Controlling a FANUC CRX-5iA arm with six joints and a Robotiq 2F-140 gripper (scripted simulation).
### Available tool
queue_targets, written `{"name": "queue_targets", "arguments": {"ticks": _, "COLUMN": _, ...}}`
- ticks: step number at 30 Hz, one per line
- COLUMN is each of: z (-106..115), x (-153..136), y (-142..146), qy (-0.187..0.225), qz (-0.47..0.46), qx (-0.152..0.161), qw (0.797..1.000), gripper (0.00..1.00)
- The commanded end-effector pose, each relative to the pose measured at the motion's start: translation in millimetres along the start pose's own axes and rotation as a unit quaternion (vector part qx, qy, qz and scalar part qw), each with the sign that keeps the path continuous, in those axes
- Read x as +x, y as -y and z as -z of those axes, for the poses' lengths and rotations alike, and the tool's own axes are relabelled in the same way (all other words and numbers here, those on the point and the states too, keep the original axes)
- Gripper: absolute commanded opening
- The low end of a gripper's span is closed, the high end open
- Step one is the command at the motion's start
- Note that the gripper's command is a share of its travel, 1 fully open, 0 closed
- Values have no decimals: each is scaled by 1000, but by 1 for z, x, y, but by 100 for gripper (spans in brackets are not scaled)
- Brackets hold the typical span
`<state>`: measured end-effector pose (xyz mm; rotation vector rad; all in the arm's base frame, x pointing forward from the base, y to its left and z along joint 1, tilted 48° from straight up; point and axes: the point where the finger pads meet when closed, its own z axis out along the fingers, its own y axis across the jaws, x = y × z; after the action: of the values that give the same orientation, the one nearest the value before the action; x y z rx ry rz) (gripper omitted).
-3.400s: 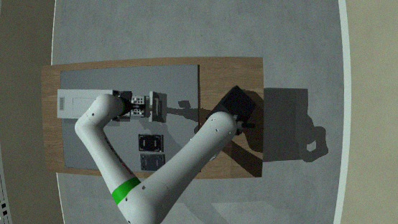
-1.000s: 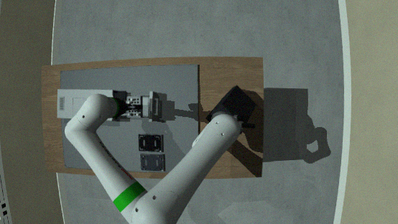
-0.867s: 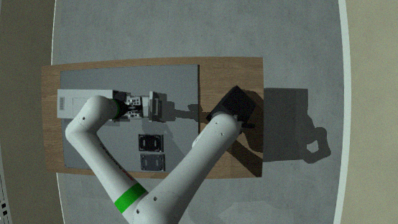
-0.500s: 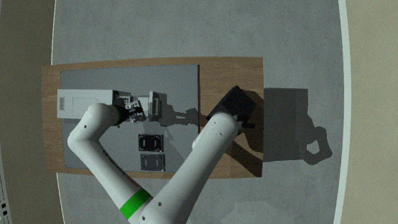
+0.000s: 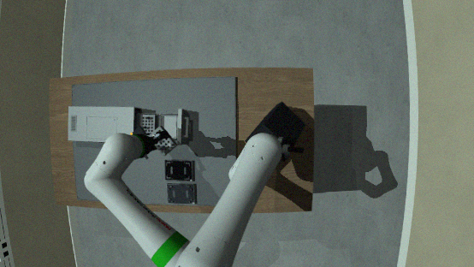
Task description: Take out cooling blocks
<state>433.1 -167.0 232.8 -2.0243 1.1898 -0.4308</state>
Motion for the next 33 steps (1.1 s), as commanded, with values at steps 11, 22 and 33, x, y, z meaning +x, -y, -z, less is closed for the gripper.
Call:
{"name": "queue_targets", "arguments": {"ticks": 11, "z": 1, "x": -25, "y": 16, "qy": -1, "qz": 150, "qx": 1, "qw": 989, "gripper": 10}}
{"name": "queue_targets", "arguments": {"ticks": 22, "z": 1, "x": -45, "y": 29, "qy": -1, "qz": 267, "qx": 1, "qw": 964, "gripper": 10}}
{"name": "queue_targets", "arguments": {"ticks": 33, "z": 1, "x": -70, "y": 44, "qy": -1, "qz": 405, "qx": 0, "qw": 914, "gripper": 10}}
